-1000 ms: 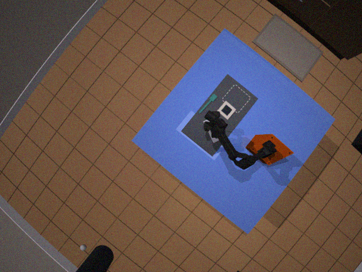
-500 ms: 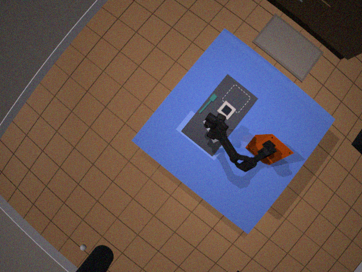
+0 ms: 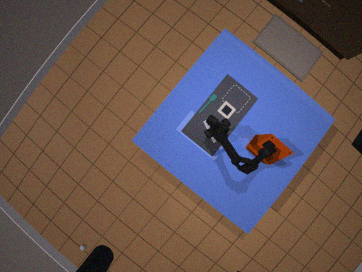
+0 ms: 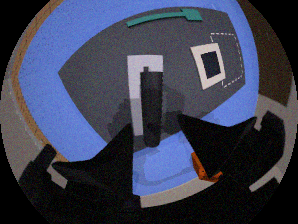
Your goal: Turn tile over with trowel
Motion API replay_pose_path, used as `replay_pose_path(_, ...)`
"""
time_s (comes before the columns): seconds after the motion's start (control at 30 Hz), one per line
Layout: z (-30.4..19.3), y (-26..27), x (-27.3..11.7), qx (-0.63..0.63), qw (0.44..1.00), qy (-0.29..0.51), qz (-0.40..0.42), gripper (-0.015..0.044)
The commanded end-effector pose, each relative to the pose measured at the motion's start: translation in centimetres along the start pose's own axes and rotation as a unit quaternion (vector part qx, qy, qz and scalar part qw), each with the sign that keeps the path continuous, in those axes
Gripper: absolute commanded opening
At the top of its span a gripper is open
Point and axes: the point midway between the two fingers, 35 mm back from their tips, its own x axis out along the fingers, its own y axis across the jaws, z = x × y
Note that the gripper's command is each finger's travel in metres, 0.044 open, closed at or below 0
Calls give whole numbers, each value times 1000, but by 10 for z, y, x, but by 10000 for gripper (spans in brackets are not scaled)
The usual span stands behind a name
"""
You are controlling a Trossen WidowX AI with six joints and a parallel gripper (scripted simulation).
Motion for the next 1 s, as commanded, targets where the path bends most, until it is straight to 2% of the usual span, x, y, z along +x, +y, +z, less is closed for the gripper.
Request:
replay_pose_path(0.0, -5, -2, 1, 53, 999, 3, -2, 270)
replay_pose_path(0.97, -5, -1, 37, 56, 998, 3, -1, 270)
